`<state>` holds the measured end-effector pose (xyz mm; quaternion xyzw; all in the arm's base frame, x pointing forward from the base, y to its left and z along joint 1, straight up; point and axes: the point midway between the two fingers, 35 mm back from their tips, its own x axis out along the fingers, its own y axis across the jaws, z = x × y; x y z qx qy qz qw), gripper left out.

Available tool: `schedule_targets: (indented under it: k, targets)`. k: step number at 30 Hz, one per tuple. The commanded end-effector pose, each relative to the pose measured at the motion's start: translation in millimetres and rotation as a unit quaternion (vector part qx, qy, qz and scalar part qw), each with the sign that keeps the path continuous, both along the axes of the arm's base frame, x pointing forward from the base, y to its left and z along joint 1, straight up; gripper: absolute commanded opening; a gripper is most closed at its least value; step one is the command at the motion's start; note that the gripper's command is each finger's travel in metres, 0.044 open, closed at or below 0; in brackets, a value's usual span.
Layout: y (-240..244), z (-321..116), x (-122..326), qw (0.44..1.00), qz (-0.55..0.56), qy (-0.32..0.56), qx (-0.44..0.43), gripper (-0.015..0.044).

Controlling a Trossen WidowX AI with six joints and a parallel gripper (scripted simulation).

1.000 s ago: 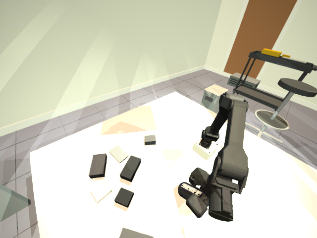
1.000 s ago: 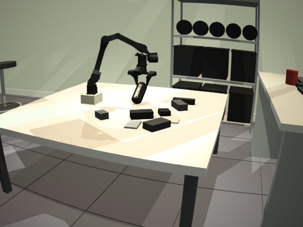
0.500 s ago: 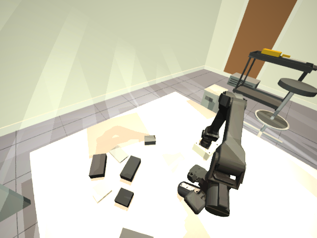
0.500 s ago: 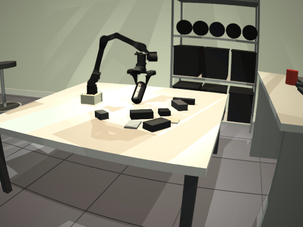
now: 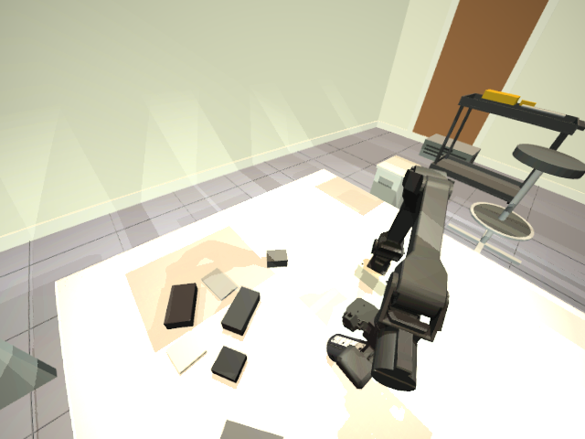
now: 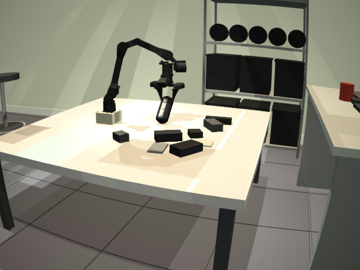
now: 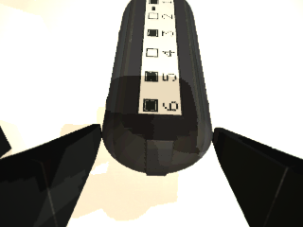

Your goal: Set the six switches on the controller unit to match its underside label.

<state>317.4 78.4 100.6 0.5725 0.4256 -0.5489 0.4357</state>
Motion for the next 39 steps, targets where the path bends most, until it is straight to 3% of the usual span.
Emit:
schedule_targets:
  k: [1,39]
  targets:
    - [-6,1,-2,1.000,-0.001,0.001,-0.003,0.0336]
    - [-34,10,-9,1.000,-0.001,0.001,-0.004,0.0336]
